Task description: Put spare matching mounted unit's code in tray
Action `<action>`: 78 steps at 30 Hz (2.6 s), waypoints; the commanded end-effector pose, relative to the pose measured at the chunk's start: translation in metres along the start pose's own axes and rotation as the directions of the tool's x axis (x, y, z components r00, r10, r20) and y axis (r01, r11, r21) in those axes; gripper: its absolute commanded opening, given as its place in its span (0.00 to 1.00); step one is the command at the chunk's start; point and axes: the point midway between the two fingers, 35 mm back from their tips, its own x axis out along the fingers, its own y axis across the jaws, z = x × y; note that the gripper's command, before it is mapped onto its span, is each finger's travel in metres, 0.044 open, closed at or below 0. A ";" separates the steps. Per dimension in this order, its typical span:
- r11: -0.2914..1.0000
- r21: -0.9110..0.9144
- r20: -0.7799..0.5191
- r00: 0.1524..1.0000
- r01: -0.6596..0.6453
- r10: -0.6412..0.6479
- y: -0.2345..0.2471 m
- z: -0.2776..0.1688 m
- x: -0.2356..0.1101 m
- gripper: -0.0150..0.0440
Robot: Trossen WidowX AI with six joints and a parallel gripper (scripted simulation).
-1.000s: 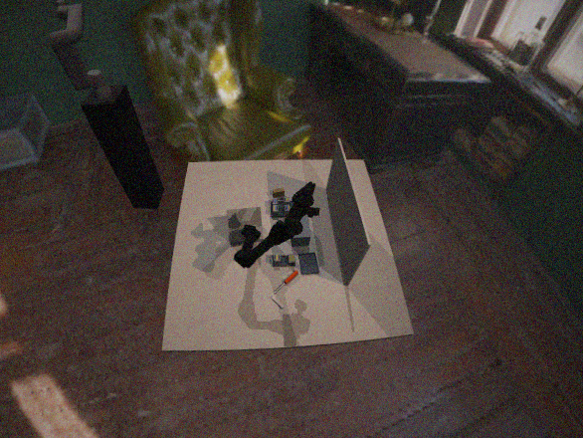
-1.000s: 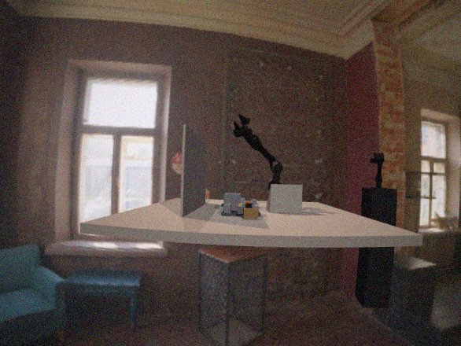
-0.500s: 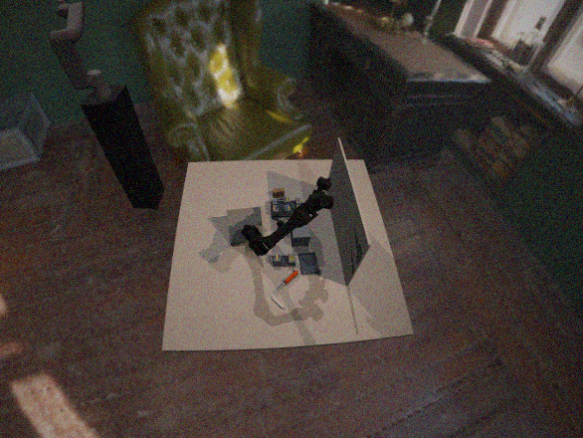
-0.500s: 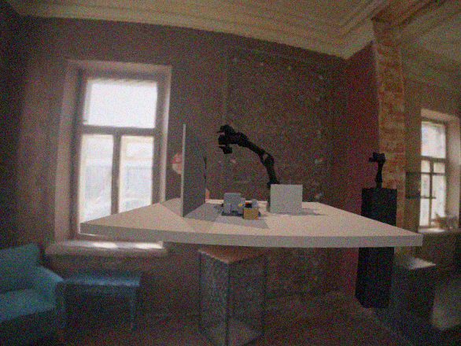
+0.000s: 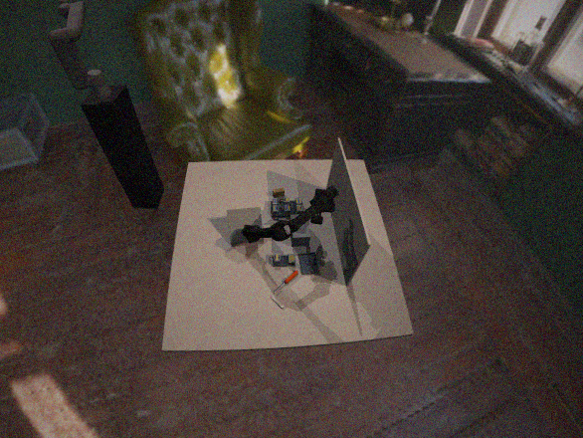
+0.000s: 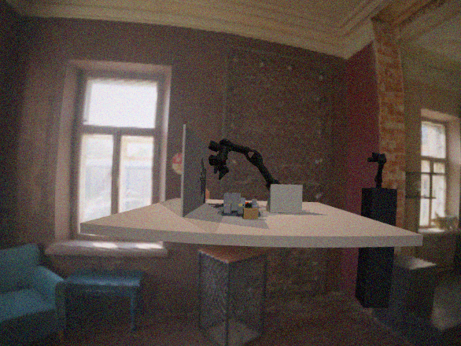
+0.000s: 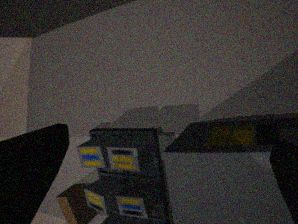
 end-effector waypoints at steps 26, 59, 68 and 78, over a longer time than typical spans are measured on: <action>0.853 -0.408 -0.061 0.922 0.327 -0.383 -0.017 -0.021 0.052 1.00; -0.165 -0.975 -0.079 0.925 -0.150 -0.372 0.120 -0.211 0.139 0.76; -0.165 -0.975 -0.079 0.925 -0.150 -0.372 0.118 -0.211 0.146 0.76; -0.165 -0.975 -0.079 0.925 -0.149 -0.371 0.112 -0.211 0.162 0.76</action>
